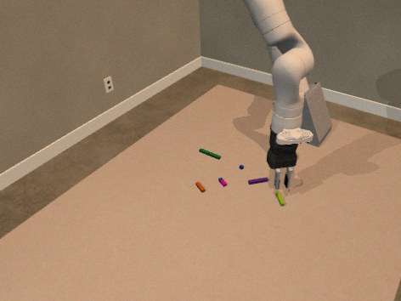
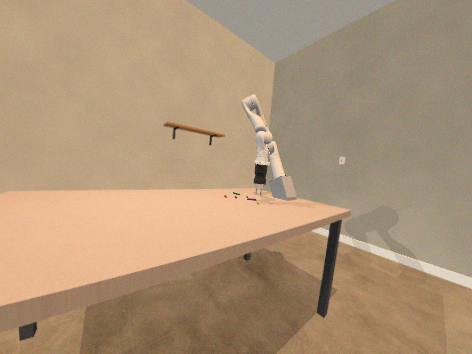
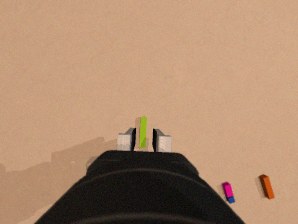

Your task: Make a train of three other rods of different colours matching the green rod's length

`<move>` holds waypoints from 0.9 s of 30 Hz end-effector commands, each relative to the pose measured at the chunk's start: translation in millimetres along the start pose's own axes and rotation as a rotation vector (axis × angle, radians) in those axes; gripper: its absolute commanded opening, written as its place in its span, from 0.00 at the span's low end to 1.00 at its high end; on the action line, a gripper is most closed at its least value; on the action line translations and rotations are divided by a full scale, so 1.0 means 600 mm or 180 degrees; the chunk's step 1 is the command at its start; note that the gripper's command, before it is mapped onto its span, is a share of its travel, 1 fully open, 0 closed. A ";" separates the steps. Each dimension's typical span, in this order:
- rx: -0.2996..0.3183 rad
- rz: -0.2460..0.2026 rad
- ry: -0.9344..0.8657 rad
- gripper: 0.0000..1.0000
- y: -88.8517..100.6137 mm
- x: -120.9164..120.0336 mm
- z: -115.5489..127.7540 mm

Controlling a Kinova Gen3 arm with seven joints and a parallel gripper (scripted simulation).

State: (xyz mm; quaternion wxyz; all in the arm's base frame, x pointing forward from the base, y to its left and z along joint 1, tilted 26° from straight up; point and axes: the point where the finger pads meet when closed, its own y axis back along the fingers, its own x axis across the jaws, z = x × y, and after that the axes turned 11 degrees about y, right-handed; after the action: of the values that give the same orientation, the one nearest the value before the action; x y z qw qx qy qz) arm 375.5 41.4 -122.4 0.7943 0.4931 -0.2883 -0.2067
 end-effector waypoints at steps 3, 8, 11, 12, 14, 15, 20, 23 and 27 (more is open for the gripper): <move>-0.0012 -0.0005 0.0008 0.54 -0.009 -0.003 0.001; -0.0012 -0.0005 0.0008 0.54 -0.023 -0.003 0.001; -0.0012 -0.0005 0.0008 0.54 -0.031 -0.003 0.000; -0.0012 -0.0005 0.0008 0.54 -0.034 -0.003 0.000; -0.0012 -0.0005 0.0008 0.54 -0.038 -0.003 0.000; -0.0012 -0.0005 0.0008 0.54 -0.041 -0.003 0.000; -0.0012 -0.0005 0.0008 0.54 -0.047 -0.003 0.000; -0.0012 -0.0005 0.0008 0.54 -0.052 -0.003 0.000; -0.0012 -0.0005 0.0008 0.54 -0.057 -0.003 0.000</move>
State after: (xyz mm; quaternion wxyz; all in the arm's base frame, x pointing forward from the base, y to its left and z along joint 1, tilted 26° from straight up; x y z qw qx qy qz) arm 374.0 28.1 -152.1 0.7948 0.4927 -0.2877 -0.2070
